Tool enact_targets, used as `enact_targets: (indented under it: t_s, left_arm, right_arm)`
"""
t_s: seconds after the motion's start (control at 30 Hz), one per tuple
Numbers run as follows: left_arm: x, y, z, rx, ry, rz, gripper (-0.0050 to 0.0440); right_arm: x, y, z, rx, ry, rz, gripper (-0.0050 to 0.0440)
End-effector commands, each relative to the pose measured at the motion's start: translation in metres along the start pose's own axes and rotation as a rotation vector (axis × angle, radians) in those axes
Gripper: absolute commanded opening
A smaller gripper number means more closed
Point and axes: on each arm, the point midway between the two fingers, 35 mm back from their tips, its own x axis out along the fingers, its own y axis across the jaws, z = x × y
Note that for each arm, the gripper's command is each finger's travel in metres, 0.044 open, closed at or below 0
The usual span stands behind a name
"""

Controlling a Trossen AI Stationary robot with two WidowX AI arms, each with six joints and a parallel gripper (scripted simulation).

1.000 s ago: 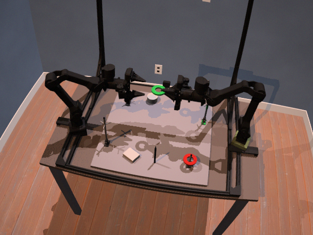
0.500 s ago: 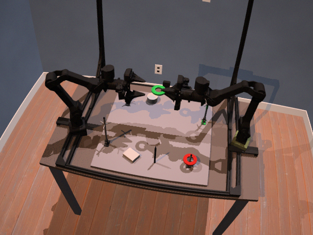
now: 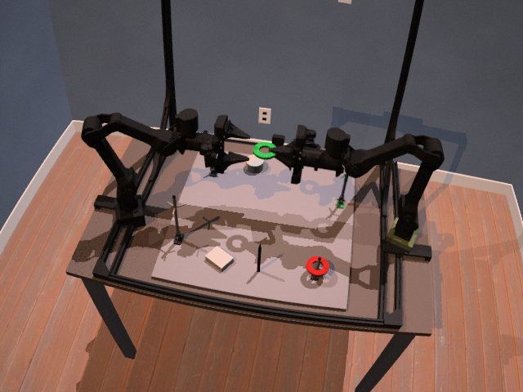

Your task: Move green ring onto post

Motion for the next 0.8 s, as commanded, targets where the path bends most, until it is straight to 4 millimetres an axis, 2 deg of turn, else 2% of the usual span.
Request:
enact_targets:
  t_s: [0.0,0.5,0.73,0.77]
  left_arm:
    - [0.0,0.001,0.0,0.004,0.004,0.003,0.0]
    - [0.0,0.001,0.0,0.004,0.004,0.003,0.0]
    - [0.0,0.001,0.0,0.004,0.004,0.003,0.0]
    - [0.0,0.001,0.0,0.004,0.004,0.003,0.0]
  right_arm:
    - [0.007,0.003,-0.001,0.003,0.001,0.005,0.04]
    - [0.031,0.002,0.0,0.007,0.001,0.005,0.04]
    - [0.035,0.001,0.0,0.007,0.001,0.005,0.04]
    - [0.035,0.001,0.0,0.007,0.001,0.005,0.0376]
